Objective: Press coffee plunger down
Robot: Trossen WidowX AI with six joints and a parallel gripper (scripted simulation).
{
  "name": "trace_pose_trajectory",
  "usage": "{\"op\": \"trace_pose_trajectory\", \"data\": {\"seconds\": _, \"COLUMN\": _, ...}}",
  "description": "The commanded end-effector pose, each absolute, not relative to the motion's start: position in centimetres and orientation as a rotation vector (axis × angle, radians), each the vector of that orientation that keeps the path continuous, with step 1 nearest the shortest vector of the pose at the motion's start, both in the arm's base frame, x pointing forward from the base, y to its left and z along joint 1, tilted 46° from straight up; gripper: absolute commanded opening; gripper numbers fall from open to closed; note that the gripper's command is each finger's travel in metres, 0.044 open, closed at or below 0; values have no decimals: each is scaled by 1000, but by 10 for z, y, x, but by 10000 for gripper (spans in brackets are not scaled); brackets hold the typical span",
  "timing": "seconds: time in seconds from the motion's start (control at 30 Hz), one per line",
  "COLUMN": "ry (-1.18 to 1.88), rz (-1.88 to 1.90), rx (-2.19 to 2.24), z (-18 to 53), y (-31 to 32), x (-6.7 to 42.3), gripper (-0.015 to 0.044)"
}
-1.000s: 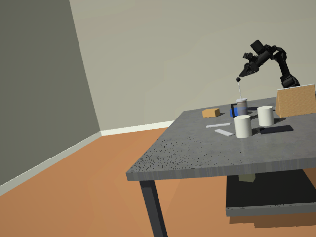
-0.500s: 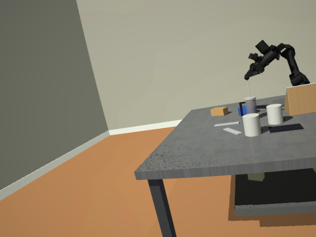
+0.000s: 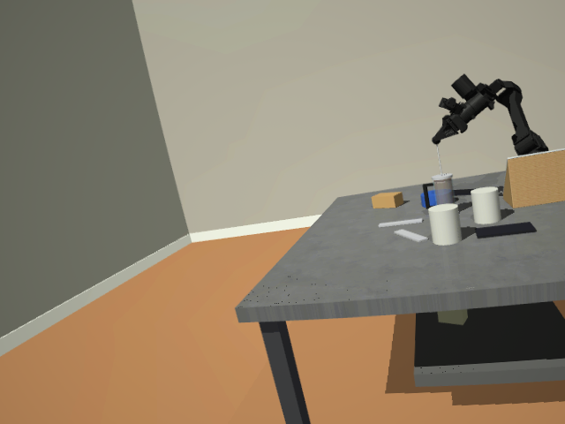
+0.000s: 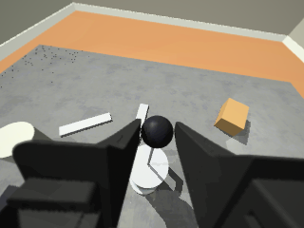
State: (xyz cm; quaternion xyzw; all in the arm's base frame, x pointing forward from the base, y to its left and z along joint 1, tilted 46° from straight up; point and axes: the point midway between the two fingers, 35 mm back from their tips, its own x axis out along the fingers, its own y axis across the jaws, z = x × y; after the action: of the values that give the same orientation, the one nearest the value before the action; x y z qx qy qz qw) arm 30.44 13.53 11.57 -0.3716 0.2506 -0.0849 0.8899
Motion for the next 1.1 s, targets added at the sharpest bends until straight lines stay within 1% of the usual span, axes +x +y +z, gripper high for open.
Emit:
{"op": "trace_pose_trajectory", "data": {"seconds": 0.0, "ry": 521, "rz": -172, "rx": -776, "z": 115, "y": 136, "x": 305, "gripper": 120}}
{"op": "trace_pose_trajectory", "data": {"seconds": 0.33, "ry": 522, "rz": -171, "rx": -775, "z": 113, "y": 134, "x": 305, "gripper": 120}}
{"op": "trace_pose_trajectory", "data": {"seconds": 1.07, "ry": 529, "rz": -170, "rx": -771, "z": 84, "y": 113, "x": 311, "gripper": 120}}
